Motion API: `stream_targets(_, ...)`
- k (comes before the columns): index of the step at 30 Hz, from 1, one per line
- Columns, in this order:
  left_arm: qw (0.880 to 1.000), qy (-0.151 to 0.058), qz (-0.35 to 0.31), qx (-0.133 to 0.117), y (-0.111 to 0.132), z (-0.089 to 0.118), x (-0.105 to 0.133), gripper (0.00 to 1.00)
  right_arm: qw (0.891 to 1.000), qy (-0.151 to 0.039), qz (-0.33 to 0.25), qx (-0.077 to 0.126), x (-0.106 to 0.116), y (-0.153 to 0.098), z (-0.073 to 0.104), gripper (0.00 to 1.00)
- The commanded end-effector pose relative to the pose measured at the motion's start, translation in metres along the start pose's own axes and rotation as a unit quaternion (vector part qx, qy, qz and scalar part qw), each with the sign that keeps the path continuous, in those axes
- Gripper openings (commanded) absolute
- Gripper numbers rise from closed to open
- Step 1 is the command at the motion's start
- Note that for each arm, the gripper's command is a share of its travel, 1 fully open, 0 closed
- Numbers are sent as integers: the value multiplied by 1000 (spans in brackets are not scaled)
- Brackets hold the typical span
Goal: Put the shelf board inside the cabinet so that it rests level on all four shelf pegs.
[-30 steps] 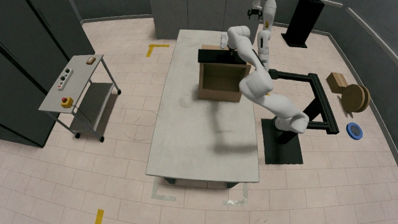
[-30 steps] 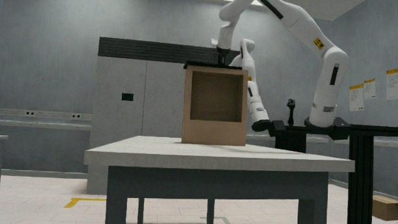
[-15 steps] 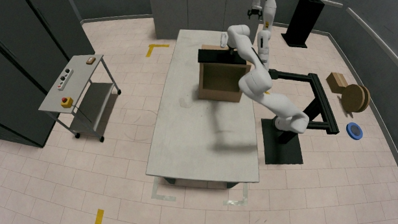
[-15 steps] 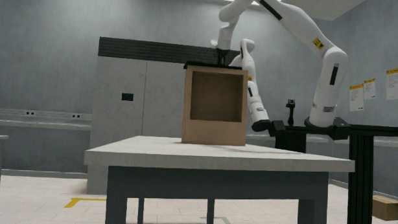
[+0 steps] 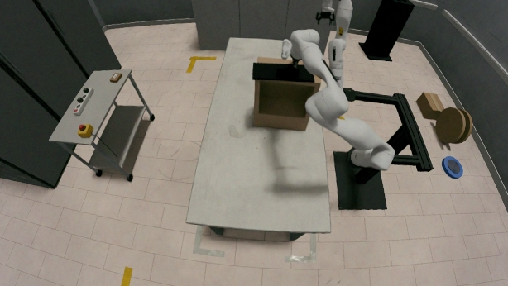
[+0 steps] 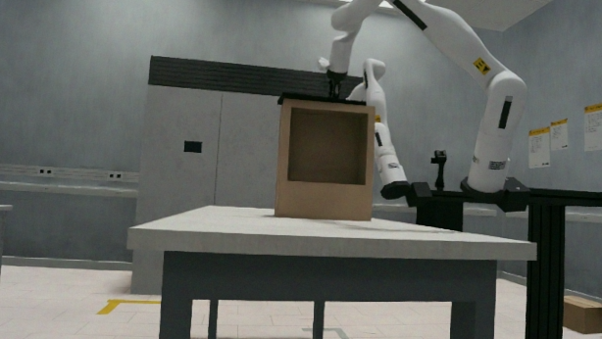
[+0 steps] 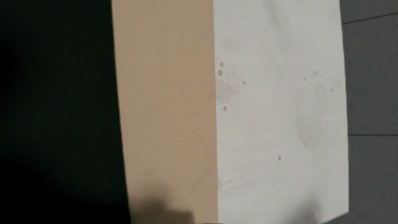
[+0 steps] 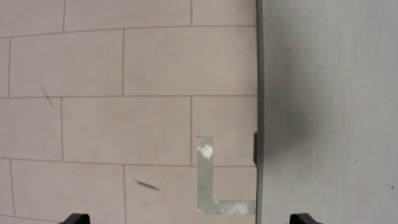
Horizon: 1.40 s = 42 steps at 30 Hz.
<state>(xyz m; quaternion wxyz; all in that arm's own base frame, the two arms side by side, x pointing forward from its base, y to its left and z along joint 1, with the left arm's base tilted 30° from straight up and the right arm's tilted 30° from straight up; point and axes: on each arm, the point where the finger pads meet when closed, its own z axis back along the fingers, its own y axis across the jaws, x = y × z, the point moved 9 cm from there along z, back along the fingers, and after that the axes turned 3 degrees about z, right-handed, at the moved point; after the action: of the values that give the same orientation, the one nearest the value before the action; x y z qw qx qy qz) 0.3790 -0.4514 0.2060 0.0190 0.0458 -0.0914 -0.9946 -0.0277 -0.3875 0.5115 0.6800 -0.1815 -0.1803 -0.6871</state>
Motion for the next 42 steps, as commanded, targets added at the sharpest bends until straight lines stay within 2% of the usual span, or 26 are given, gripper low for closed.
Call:
stream_targets(1, 1000, 1, -1, 1, 7, 8, 1, 99, 1000, -1, 0, 0, 0, 0, 0, 1000)
stream_targets(15, 1000, 1, -1, 1, 21, 25, 1, 99, 1000, -1, 0, 0, 0, 0, 0, 1000)
stream_targets(28, 1000, 1, -1, 1, 22, 26, -1, 99, 1000, -1, 0, 0, 0, 0, 0, 1000)
stream_targets(42, 1000, 1, -1, 1, 22, 27, -19, 99, 1000, -1, 0, 0, 0, 0, 0, 1000)
